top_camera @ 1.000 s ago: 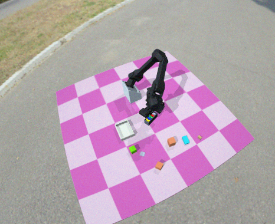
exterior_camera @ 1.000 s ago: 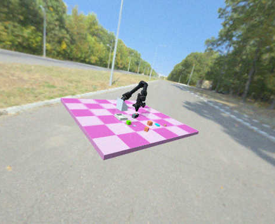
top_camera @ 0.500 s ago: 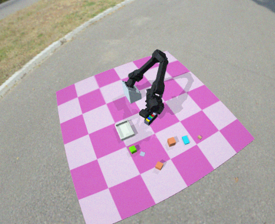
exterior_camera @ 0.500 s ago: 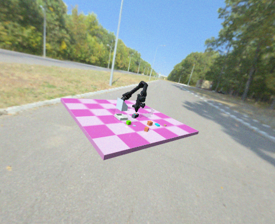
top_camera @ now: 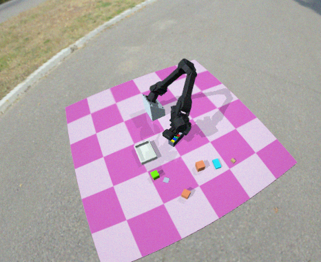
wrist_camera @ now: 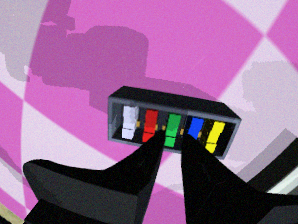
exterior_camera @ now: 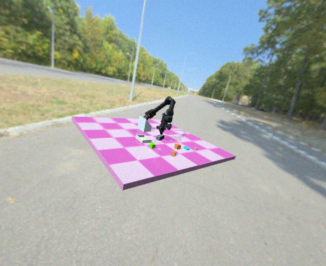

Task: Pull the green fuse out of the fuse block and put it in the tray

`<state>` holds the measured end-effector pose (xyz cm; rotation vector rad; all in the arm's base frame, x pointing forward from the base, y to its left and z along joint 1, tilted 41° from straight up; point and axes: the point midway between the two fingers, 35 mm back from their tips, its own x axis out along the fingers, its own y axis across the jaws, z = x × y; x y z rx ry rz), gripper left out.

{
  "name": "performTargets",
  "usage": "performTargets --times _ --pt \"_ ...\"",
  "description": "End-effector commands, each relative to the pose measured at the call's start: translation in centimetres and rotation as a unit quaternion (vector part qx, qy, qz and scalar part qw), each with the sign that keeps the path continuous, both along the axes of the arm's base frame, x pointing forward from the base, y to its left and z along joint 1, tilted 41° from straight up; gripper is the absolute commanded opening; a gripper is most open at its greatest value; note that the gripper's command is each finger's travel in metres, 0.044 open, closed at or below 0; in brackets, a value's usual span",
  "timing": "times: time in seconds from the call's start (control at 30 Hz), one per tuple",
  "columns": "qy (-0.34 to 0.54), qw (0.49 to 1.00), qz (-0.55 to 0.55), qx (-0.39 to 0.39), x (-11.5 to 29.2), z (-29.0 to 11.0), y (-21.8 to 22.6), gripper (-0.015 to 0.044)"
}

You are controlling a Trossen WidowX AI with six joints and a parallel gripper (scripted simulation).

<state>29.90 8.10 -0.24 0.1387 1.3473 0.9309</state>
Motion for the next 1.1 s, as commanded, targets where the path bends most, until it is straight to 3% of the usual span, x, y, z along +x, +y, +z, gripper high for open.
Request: performTargets --times 0.0,1.07 --pt "0.007 1.000 -0.001 0.003 -0.30 -0.60 0.39 0.0064" --pt "0.007 1.000 -0.001 0.003 -0.40 -1.48 1.13 0.0064"
